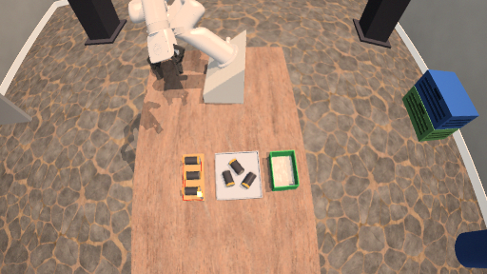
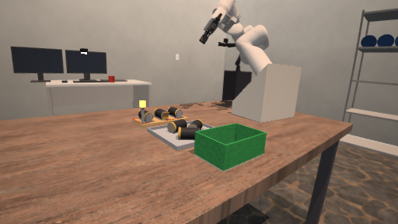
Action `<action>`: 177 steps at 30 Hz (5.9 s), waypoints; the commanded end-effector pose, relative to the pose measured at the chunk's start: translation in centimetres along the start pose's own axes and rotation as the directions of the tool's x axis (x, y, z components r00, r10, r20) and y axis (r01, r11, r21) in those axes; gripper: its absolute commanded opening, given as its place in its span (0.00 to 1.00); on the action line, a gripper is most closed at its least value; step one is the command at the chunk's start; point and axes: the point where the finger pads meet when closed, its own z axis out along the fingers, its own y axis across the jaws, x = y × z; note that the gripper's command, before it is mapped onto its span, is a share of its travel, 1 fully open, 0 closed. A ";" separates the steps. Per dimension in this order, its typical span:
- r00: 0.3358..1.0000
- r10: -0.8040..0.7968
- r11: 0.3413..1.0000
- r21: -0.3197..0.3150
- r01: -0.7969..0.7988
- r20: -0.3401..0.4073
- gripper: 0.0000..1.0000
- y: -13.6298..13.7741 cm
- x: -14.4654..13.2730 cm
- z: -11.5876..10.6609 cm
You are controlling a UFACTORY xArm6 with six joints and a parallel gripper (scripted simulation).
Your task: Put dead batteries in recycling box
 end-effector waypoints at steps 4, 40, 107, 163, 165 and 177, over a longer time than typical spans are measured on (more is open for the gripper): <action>0.990 0.136 0.989 0.071 -0.132 -0.050 1.00 -0.7 -2.3 0.4; 0.721 0.692 0.652 0.464 -0.600 -0.038 1.00 0.2 -10.1 14.0; 0.454 0.875 0.251 0.645 -0.722 0.168 0.51 14.7 4.2 32.1; -0.343 0.698 -0.584 0.222 -0.781 0.628 0.51 15.7 4.9 32.1; -0.349 0.694 -0.589 0.218 -0.778 0.630 0.51 15.7 4.9 32.1; -0.350 0.693 -0.590 0.217 -0.778 0.630 0.51 14.0 7.0 35.2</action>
